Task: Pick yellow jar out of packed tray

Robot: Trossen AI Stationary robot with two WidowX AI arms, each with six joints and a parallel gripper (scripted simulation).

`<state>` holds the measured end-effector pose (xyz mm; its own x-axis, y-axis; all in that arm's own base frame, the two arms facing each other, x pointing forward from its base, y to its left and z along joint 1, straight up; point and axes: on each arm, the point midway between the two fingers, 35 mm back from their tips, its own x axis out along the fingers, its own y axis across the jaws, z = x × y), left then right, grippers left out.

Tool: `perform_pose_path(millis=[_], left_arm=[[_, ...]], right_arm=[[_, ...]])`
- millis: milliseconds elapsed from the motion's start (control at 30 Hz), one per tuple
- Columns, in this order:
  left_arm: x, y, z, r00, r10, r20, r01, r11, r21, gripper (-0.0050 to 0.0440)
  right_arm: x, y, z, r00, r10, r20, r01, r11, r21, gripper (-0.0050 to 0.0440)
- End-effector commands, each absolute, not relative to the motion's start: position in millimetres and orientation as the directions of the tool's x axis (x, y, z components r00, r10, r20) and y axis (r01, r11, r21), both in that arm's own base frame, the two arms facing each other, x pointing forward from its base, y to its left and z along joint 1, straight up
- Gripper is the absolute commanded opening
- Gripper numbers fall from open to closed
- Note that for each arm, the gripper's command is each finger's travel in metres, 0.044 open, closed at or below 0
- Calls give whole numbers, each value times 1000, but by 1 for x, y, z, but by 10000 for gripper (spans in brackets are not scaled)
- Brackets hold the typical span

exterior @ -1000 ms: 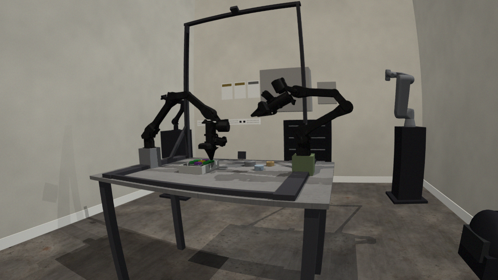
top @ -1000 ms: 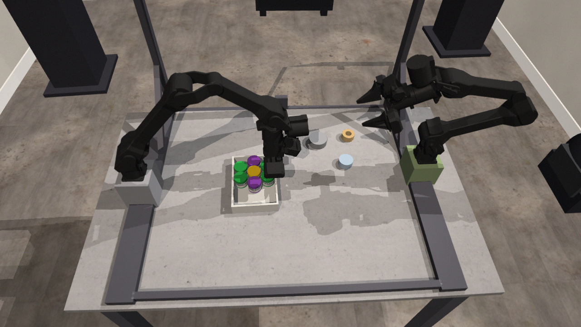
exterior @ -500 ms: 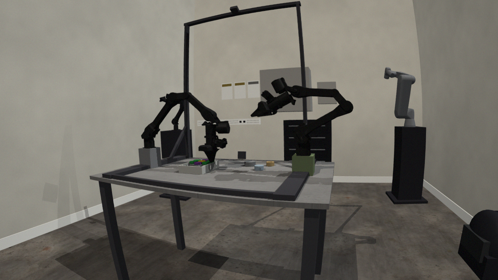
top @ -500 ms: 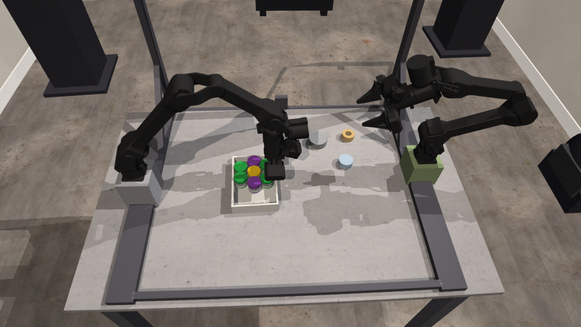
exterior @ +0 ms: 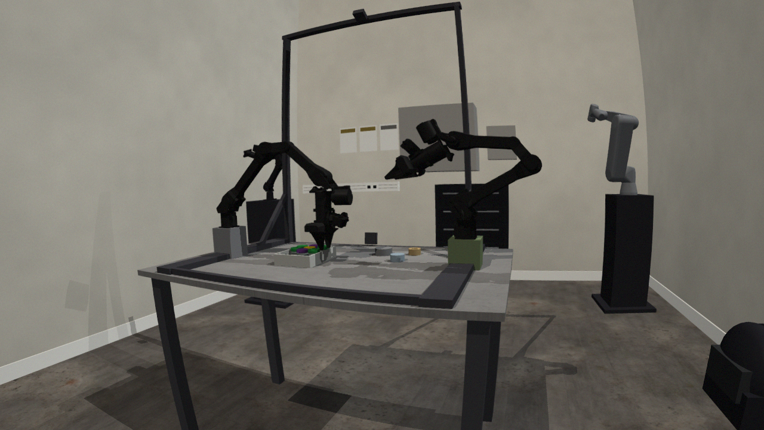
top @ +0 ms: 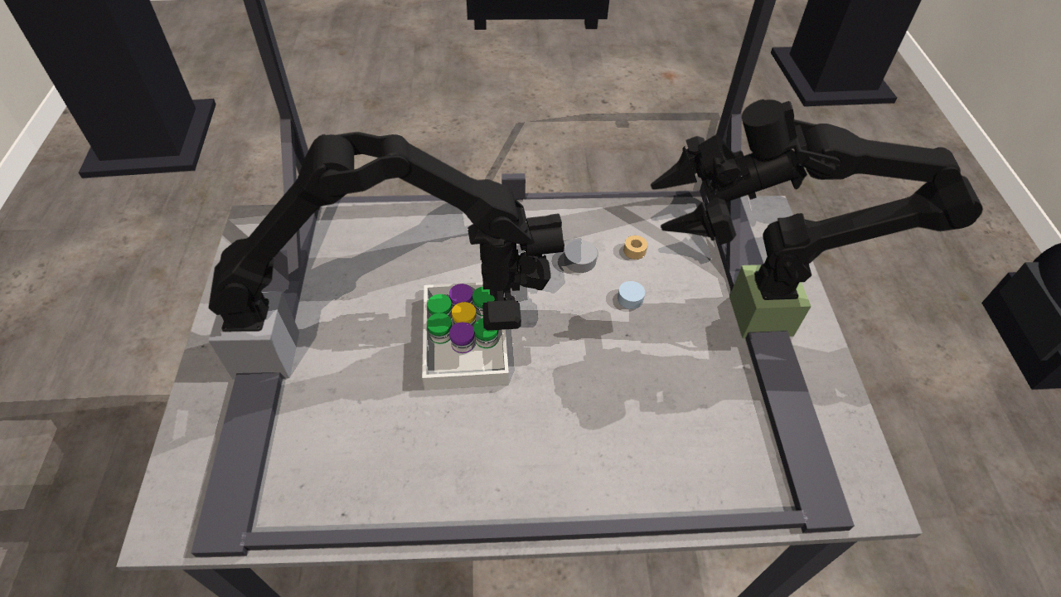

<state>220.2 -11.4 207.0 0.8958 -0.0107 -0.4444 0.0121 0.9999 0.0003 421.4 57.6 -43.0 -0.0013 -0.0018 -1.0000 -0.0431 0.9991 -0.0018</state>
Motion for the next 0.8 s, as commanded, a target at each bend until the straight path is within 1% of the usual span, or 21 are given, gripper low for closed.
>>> perform_pose_path(millis=[0, 100, 233, 433, 600, 767], left_arm=[[220, -10, 214, 904, -6, -427, 6, 1000, -1, 440], [220, -10, 214, 904, -6, -427, 6, 1000, -1, 440], [220, -10, 214, 904, -6, -427, 6, 1000, -1, 440], [220, -10, 214, 904, -6, -427, 6, 1000, -1, 440], [220, -10, 214, 904, -6, -427, 6, 1000, -1, 440], [220, -10, 214, 904, -6, -427, 6, 1000, -1, 440]], right_arm=[[425, 59, -27, 33, 5, -999, -45, 999, 3, 250], [426, 59, -32, 27, 4, -1000, -45, 999, 3, 250], [424, 59, -27, 33, 5, -999, -45, 999, 3, 250], [430, 60, -9, 52, 7, -999, -45, 999, 5, 250], [430, 60, -5, 52, 7, -999, -45, 999, 5, 249], [429, 60, 24, 52, 7, -999, -45, 999, 5, 249]])
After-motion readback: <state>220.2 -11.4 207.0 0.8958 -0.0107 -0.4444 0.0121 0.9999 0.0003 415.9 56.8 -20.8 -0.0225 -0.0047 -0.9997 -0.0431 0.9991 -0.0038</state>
